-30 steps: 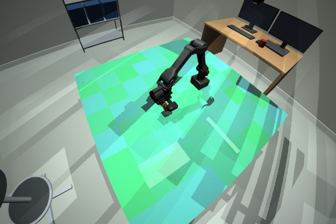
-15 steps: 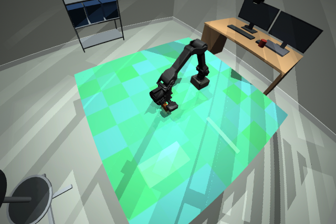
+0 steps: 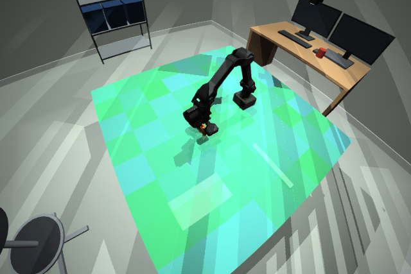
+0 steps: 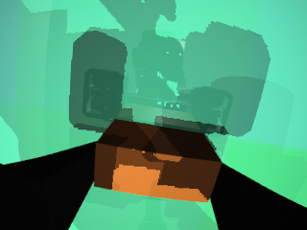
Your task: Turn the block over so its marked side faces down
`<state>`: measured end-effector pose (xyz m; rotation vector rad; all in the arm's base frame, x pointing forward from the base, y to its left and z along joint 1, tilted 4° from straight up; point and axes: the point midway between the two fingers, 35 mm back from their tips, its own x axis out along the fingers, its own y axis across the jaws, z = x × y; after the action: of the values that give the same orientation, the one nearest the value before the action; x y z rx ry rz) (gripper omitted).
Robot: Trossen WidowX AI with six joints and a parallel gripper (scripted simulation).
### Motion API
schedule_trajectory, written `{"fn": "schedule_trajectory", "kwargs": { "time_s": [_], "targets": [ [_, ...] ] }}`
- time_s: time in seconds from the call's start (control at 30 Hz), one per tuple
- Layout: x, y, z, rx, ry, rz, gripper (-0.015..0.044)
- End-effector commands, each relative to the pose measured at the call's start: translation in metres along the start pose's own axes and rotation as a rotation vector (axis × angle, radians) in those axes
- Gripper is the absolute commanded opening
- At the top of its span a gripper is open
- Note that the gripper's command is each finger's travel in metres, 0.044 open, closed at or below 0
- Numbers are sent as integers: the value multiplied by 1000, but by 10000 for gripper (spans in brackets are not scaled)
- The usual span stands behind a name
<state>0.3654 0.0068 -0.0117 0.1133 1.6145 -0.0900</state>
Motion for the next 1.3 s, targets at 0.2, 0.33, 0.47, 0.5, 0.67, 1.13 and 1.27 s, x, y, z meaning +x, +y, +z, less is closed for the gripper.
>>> {"fn": "schedule_trajectory", "kwargs": {
  "time_s": [0.2,0.33,0.47,0.5,0.67,1.13,1.27],
  "targets": [
    [-23,1,3,-1,-25,4,0],
    [-18,1,5,-3,-84,1,0],
    [-15,1,6,-5,-146,0,0],
    [-14,1,6,-6,-161,-1,0],
    [-10,2,7,-7,-236,-2,0],
    [-7,2,3,-5,-445,-1,0],
    [-7,1,1,-3,-504,1,0]
  ]
}}
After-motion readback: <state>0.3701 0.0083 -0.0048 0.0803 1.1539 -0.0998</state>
